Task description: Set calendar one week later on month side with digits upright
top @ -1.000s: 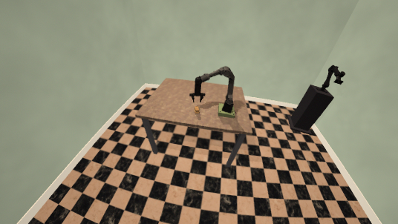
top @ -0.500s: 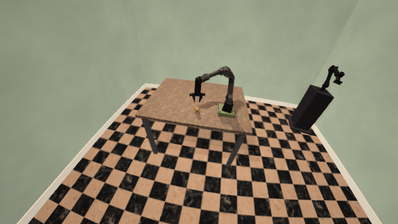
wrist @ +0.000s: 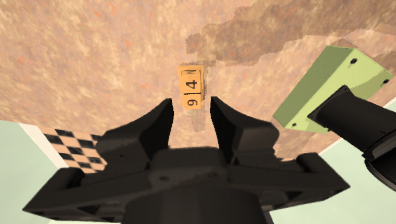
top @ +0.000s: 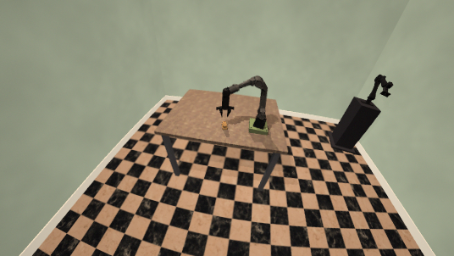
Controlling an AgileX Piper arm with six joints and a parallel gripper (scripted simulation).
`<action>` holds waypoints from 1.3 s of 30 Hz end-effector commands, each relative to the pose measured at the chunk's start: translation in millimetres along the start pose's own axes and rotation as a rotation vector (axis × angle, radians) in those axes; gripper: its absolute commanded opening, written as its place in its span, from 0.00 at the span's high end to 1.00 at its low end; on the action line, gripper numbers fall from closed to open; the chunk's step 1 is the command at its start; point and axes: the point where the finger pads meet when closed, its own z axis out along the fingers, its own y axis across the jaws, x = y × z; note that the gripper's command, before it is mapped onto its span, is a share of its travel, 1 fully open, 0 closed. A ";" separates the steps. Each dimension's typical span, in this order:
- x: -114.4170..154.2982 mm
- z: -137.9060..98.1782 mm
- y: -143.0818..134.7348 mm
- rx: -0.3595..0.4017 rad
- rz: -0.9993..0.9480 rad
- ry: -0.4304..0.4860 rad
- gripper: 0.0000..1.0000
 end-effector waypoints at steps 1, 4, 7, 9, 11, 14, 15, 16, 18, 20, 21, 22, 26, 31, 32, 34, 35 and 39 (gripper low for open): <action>0.1 1.5 -0.7 0.004 -0.001 0.000 0.40; 0.1 1.6 -0.7 0.004 -0.001 0.000 0.40; 0.1 2.2 -0.8 0.004 -0.001 0.000 0.40; 0.1 2.9 -0.8 0.005 -0.001 0.000 0.40; 0.2 3.9 -0.9 0.005 -0.001 0.000 0.40; 0.2 5.8 -0.9 0.006 -0.001 0.000 0.40; 0.1 6.6 -0.9 0.006 -0.001 0.000 0.40; 0.1 7.5 -0.9 0.006 -0.001 0.000 0.40; 0.1 9.5 -0.9 0.006 -0.001 0.000 0.40; 0.1 9.5 -0.9 0.006 -0.001 0.000 0.40; 0.1 10.4 -0.9 0.005 -0.001 0.000 0.40; 0.1 11.7 -0.9 0.006 -0.001 0.000 0.40; 0.1 17.0 -0.9 0.006 -0.001 0.000 0.40; 0.1 24.7 -0.9 0.006 -0.001 0.000 0.40; 0.1 26.3 -0.9 0.006 -0.001 0.000 0.40; 0.1 29.6 -0.9 0.006 -0.001 0.000 0.40; 0.0 31.2 -0.9 0.006 -0.001 0.000 0.40; 0.0 34.3 -0.9 0.006 -0.001 0.000 0.40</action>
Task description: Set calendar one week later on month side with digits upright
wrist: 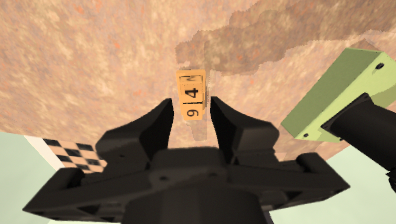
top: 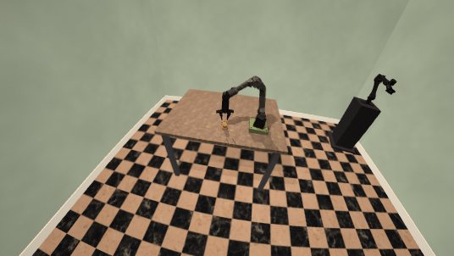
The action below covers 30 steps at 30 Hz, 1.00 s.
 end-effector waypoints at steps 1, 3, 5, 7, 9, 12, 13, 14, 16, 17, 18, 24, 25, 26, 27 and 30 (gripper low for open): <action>-0.1 4.7 -0.9 0.004 0.001 0.000 0.40; -0.2 7.7 -0.9 0.004 0.001 0.000 0.40; -0.2 10.5 -0.9 0.004 0.001 0.000 0.40; -0.2 13.0 -0.9 0.004 0.001 0.000 0.40; -0.2 15.3 -0.9 0.004 0.001 0.000 0.40; -0.2 18.2 -0.9 0.004 0.001 0.000 0.40; -0.2 19.0 -0.9 0.004 0.001 0.000 0.40; -0.2 19.0 -0.9 0.004 0.001 0.000 0.40; -0.3 19.2 -0.4 0.002 0.001 0.000 0.40; -0.2 20.3 -0.8 0.004 0.001 0.000 0.40; -0.2 20.9 -0.8 0.004 0.001 0.000 0.40; -0.2 22.2 -0.6 0.003 0.001 0.000 0.40; -0.2 22.2 -0.6 0.003 0.001 0.000 0.40; -0.2 22.2 -0.5 0.003 0.001 0.000 0.40; -0.2 22.2 -0.5 0.003 0.001 0.000 0.40; -0.2 22.2 -0.5 0.003 0.001 0.000 0.40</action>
